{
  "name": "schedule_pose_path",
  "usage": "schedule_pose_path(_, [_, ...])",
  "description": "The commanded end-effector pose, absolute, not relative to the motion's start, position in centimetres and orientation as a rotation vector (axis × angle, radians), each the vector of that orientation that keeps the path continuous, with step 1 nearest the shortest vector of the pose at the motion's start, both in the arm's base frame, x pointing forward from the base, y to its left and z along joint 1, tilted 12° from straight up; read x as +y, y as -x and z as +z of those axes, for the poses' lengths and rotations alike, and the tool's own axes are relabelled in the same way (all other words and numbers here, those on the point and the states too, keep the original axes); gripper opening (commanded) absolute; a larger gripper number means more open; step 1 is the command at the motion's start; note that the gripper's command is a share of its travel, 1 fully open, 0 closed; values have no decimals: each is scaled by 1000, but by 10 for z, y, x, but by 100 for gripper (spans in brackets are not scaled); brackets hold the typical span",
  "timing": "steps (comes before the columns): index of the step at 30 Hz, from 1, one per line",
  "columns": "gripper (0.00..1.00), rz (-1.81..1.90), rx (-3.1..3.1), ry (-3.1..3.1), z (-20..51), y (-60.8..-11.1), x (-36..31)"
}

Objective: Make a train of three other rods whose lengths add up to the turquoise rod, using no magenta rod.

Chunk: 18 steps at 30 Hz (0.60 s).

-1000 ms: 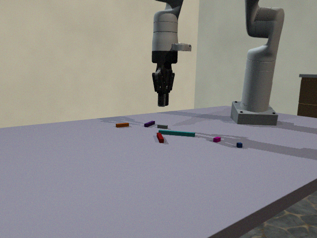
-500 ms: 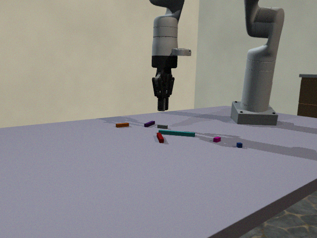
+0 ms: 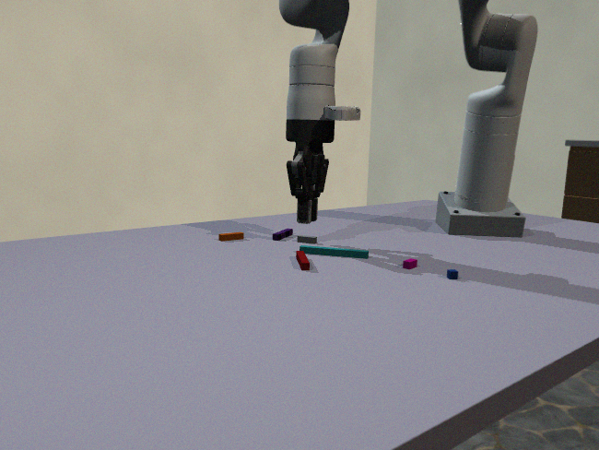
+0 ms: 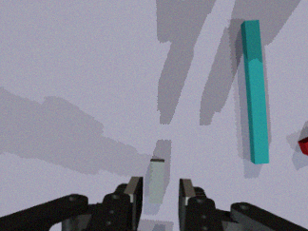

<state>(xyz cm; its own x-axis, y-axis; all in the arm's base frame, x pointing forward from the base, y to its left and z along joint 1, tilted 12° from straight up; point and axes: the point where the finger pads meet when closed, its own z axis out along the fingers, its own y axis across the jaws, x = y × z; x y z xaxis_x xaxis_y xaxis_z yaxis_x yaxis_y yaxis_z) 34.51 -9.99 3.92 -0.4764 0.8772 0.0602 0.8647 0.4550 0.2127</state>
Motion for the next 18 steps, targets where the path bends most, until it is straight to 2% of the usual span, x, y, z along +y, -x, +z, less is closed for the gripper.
schedule_pose_path(1, [24,324,2632,-1585,35,-343,-101])
schedule_pose_path(18, [24,324,2632,-1585,23,-345,-99])
